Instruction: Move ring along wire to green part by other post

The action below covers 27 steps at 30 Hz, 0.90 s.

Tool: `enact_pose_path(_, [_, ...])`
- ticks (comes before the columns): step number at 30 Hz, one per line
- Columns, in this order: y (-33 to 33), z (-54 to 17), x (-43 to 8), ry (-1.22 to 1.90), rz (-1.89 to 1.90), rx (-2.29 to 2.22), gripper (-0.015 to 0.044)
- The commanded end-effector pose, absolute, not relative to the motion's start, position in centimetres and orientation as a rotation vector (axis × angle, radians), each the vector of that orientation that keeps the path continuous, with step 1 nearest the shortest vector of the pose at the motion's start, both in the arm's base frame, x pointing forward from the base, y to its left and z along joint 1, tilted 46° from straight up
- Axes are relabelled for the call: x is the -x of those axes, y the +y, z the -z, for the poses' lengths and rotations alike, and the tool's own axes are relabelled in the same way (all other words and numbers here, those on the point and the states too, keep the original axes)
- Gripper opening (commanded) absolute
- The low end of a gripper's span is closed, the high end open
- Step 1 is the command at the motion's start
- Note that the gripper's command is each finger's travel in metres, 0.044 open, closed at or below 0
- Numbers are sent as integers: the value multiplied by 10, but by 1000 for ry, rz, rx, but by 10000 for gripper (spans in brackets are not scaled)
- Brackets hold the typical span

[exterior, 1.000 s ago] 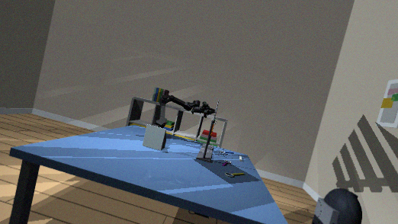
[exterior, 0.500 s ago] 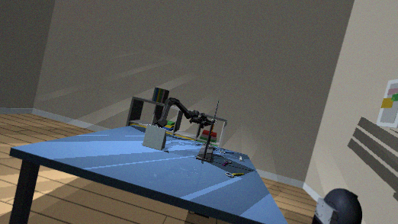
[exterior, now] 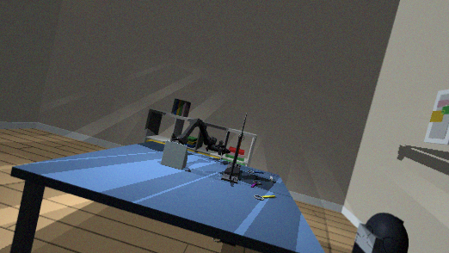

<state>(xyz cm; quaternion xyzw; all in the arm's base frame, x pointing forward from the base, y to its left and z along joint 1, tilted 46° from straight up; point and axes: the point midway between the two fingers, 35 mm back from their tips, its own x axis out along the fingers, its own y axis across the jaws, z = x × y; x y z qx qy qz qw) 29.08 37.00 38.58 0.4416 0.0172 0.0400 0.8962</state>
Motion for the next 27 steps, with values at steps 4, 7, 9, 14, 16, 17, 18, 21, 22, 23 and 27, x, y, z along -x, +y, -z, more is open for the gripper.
enact_pose_path(4, [399, -378, -264, 37, -88, -848, 160])
enact_pose_path(7, [399, -378, -264, 37, -88, -848, 160])
enact_pose_path(9, [399, -378, -264, 37, -88, -848, 160])
enact_pose_path(14, [389, -390, -283, 35, -89, -847, 160])
enact_pose_path(16, [380, -400, -298, 34, -90, -847, 160])
enact_pose_path(17, [374, -405, -306, 33, -90, -846, 160])
enact_pose_path(18, [370, -409, -311, 32, -90, -846, 160])
enact_pose_path(21, [367, -412, -315, 31, -91, -846, 160])
enact_pose_path(22, [367, -412, -315, 31, -91, -846, 160])
enact_pose_path(23, [367, -412, -316, 31, -91, -846, 160])
enact_pose_path(27, [368, -412, -319, 31, -91, -846, 160])
